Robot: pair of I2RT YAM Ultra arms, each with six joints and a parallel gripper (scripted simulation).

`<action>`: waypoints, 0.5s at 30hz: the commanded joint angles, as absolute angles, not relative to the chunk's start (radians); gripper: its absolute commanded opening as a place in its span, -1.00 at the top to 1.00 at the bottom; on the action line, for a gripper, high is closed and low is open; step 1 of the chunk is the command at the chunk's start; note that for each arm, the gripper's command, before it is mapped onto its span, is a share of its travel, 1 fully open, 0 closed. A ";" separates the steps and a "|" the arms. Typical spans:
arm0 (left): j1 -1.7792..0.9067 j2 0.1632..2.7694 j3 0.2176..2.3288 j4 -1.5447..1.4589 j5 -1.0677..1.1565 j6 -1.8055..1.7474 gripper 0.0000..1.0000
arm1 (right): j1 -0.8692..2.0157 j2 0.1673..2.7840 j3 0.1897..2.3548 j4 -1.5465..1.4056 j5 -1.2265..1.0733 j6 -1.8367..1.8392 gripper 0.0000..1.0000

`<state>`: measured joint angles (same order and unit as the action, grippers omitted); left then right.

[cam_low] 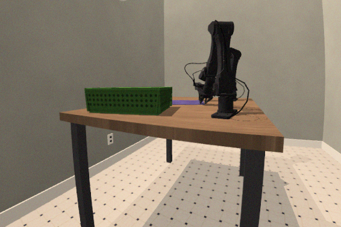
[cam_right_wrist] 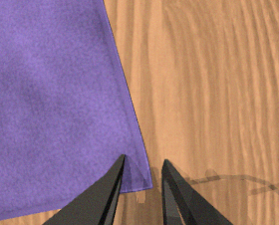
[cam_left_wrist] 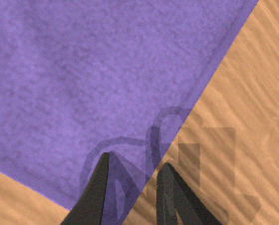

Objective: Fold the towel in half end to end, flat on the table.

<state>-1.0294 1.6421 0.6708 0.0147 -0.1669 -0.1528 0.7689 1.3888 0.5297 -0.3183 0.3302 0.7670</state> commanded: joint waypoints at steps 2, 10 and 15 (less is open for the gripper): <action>-1.032 1.659 0.672 0.011 -0.158 -0.162 0.45 | 0.754 1.401 0.501 -0.286 0.344 0.759 0.32; -1.012 1.664 0.674 0.020 -0.151 -0.142 0.63 | 0.754 1.403 0.501 -0.304 0.340 0.761 0.52; -1.002 1.663 0.665 0.020 -0.145 -0.128 0.79 | 0.780 1.424 0.528 -0.311 0.357 0.790 0.69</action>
